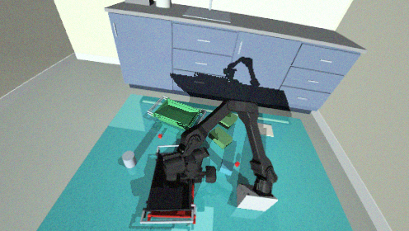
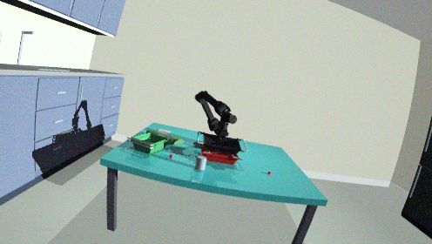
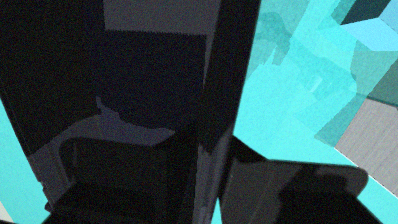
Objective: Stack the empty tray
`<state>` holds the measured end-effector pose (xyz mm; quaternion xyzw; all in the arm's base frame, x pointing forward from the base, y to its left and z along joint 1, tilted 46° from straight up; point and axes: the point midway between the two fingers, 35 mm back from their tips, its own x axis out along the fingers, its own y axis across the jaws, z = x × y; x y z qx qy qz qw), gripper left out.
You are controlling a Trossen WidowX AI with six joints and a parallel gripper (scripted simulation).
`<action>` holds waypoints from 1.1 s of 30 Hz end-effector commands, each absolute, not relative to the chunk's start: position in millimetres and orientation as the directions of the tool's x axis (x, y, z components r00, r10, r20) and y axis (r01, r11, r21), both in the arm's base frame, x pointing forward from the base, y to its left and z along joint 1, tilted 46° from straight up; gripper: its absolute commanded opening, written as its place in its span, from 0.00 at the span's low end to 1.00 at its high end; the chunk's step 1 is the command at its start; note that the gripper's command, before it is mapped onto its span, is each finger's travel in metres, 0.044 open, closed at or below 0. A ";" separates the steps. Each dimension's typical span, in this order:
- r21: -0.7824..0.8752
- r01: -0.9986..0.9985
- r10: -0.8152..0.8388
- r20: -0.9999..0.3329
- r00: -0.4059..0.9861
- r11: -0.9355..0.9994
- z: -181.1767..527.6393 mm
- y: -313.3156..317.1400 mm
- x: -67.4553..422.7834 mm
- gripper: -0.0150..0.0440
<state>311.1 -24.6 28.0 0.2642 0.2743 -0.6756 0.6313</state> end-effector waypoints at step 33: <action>-0.062 0.996 -0.705 -0.703 -0.093 -0.070 19.5 -35.0 301.5 0.25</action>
